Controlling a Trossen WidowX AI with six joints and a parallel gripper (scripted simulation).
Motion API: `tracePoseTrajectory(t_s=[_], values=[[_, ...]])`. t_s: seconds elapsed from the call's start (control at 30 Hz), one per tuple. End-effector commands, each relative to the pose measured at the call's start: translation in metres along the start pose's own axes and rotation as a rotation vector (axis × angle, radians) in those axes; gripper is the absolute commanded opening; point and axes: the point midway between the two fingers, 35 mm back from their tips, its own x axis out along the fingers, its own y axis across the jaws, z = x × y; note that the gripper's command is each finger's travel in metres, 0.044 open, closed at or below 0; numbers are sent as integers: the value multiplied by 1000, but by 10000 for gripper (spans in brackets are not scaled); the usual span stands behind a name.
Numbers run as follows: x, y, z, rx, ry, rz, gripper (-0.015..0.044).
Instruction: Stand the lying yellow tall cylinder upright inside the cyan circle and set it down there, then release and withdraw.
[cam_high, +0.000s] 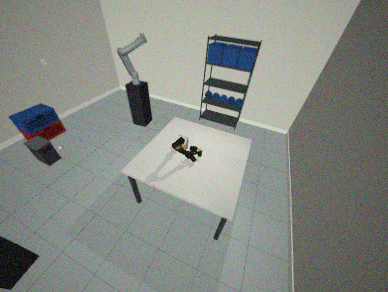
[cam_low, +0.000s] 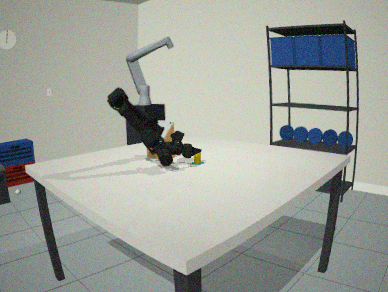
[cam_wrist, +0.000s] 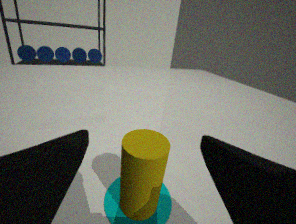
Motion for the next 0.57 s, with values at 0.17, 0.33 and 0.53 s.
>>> tracePoseTrajectory(t_s=[0.17,0.33,0.53], values=[[-7,-5,47,19,-27,-13,400],[-10,-3,73,34,-51,-18,400],[-10,-3,76,41,-50,-11,400]])
